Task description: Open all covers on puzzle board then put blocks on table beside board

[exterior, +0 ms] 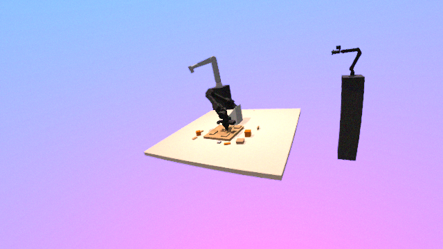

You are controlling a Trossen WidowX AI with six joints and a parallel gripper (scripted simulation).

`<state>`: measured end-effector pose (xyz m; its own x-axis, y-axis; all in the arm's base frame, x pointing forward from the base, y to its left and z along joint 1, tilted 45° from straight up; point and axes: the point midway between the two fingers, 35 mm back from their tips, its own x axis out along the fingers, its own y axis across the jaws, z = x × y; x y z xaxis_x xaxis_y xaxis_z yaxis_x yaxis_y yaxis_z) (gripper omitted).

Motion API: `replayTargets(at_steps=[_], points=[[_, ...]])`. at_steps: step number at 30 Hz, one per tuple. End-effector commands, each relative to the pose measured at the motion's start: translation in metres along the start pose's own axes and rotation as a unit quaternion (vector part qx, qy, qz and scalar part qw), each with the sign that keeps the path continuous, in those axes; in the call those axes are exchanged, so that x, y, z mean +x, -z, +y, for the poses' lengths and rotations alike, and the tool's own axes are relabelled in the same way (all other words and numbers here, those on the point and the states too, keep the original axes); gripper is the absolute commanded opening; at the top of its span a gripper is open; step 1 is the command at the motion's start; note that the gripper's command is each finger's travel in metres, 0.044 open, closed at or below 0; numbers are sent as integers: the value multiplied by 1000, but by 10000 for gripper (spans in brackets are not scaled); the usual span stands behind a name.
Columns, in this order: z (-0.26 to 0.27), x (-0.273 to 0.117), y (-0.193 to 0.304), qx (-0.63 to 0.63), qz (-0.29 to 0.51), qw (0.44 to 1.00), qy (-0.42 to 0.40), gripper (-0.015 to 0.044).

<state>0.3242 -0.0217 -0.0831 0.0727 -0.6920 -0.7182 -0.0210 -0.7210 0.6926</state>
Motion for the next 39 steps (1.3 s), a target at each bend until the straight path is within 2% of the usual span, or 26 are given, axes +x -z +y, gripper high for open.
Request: replayTargets(at_steps=[1,39], points=[[1,3,-4,-3,-3,1000,-4,0],[-5,3,-45,-4,-4,1000,-3,0]])
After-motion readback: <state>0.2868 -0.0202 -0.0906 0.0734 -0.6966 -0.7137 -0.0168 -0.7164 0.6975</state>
